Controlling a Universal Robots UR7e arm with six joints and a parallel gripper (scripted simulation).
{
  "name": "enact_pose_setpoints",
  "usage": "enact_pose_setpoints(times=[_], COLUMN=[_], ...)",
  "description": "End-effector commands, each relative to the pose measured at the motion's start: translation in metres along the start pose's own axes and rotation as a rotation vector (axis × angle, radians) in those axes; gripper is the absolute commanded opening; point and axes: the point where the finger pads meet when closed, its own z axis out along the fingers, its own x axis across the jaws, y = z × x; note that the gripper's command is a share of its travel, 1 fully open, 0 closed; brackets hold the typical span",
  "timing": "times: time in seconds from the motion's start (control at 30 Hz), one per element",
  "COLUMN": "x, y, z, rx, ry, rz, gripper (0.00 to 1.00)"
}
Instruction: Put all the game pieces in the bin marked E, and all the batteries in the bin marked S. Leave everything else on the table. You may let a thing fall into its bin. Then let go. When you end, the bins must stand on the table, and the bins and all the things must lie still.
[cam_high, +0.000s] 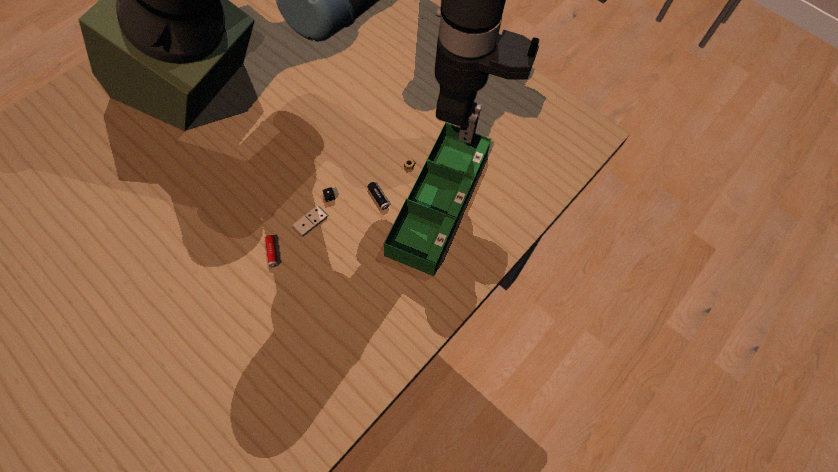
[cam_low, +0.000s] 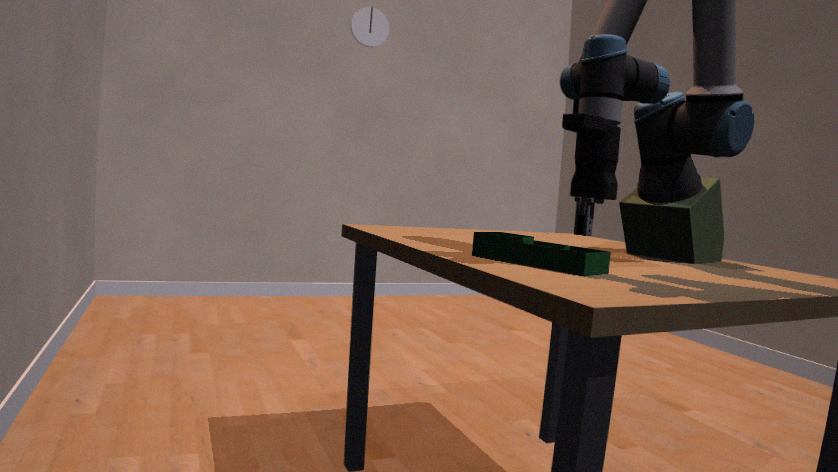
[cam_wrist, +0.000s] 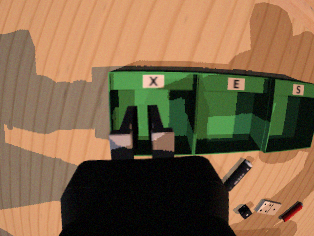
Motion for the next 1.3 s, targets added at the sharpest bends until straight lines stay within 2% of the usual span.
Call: enact_pose_setpoints(times=[0.0,0.17,0.67,1.07,1.1,1.23,1.27], x=[0.000,0.000,0.000,0.000,0.006,0.031,0.031], y=[0.000,0.000,-0.001,-0.001,0.004,0.024,0.024], z=[-0.012,-0.012,-0.137,-0.138,-0.135,-0.124,-0.124], rx=[0.000,0.000,0.000,0.000,0.000,0.000,0.000], ry=[-0.001,-0.001,0.000,0.000,0.000,0.000,0.000], rz=[0.000,0.000,0.000,0.000,0.050,0.213,0.213], gripper=[0.31,0.31,0.31,0.31,0.60,0.60,0.60])
